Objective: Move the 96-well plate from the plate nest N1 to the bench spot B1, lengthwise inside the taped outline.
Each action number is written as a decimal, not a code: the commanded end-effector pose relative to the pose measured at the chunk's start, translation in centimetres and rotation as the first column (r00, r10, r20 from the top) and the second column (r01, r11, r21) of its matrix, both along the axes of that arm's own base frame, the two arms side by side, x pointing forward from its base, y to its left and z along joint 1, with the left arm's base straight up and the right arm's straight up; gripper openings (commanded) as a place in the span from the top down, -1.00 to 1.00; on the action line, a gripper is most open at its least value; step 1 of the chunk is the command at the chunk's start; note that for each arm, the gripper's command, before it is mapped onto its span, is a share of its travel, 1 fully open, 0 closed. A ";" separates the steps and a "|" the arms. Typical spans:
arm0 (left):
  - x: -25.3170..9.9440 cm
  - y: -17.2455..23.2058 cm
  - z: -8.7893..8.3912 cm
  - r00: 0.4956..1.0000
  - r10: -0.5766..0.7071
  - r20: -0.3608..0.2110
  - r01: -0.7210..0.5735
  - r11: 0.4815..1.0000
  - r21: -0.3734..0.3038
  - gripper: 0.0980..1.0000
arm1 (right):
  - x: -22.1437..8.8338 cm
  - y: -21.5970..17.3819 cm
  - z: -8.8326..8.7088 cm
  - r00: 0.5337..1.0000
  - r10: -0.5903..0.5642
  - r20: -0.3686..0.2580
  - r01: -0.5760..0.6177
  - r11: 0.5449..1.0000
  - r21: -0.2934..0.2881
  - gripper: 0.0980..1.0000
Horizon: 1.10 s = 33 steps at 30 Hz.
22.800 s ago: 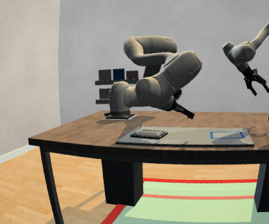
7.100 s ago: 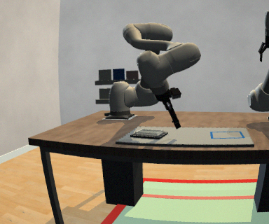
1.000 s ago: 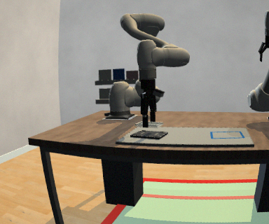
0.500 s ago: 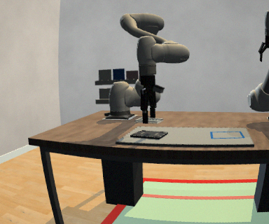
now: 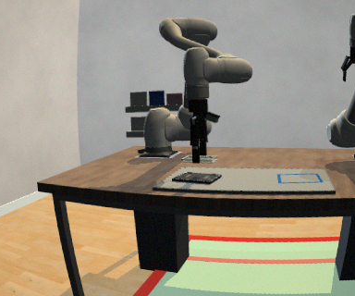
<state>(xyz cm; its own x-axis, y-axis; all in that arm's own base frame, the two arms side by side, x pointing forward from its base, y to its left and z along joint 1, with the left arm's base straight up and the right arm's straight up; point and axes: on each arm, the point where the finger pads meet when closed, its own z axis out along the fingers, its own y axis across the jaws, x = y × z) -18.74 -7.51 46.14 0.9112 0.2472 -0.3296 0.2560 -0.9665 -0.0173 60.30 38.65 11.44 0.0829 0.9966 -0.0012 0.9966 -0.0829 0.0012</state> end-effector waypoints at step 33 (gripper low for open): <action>0.0 0.0 0.0 1.000 0.000 0.000 0.000 1.000 0.000 -1.00 | -0.7 10.5 -0.2 0.992 0.124 0.000 -0.124 0.992 0.002 -0.12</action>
